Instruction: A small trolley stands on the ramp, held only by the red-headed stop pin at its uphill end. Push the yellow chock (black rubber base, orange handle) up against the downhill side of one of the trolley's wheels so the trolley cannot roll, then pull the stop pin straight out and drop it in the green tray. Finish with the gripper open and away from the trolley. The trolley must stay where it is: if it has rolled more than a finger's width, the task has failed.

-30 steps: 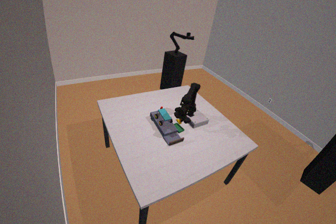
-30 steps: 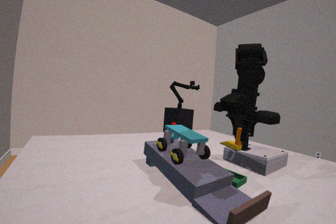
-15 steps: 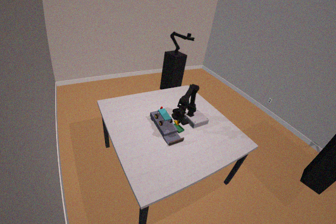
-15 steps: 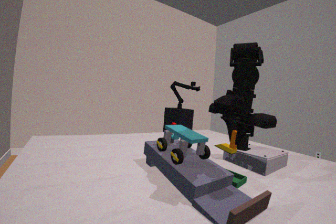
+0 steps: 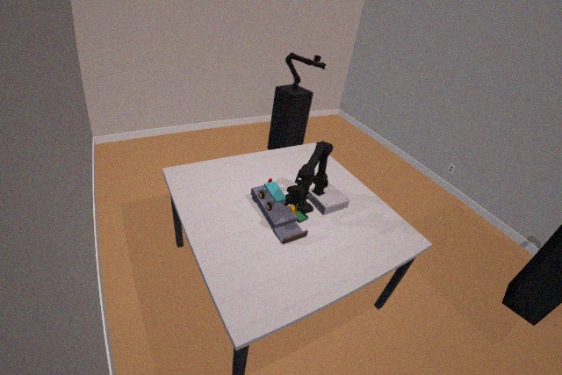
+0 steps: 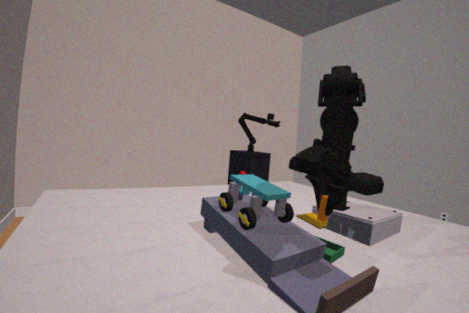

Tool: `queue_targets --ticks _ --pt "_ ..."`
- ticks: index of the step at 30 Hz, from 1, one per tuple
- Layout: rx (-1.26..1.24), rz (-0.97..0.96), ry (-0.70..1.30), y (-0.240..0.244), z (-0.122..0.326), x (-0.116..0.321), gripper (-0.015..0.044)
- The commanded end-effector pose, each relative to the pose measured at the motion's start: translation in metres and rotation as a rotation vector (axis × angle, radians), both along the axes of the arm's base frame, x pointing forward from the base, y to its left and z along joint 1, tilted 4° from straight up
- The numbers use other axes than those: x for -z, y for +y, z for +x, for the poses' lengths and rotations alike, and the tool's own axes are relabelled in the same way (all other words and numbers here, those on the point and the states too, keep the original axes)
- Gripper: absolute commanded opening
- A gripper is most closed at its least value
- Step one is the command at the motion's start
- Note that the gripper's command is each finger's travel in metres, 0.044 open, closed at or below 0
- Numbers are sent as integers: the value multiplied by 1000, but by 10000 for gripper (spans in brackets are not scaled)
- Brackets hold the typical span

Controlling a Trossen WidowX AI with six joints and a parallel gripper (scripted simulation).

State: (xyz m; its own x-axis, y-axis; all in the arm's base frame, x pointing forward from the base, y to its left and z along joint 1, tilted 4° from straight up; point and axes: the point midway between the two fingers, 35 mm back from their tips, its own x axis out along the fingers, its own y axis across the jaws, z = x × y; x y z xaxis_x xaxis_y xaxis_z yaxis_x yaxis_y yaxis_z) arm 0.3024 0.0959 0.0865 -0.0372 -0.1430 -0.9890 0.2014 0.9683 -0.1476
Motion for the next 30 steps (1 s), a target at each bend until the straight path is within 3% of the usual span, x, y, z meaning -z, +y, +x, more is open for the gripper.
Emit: queue_targets --ticks 1,12,30 --pt "-6 -9 6 -3 -1 12 0" --pt "-6 -9 6 -8 -2 35 0" --pt "-6 -10 6 -21 -5 32 0"
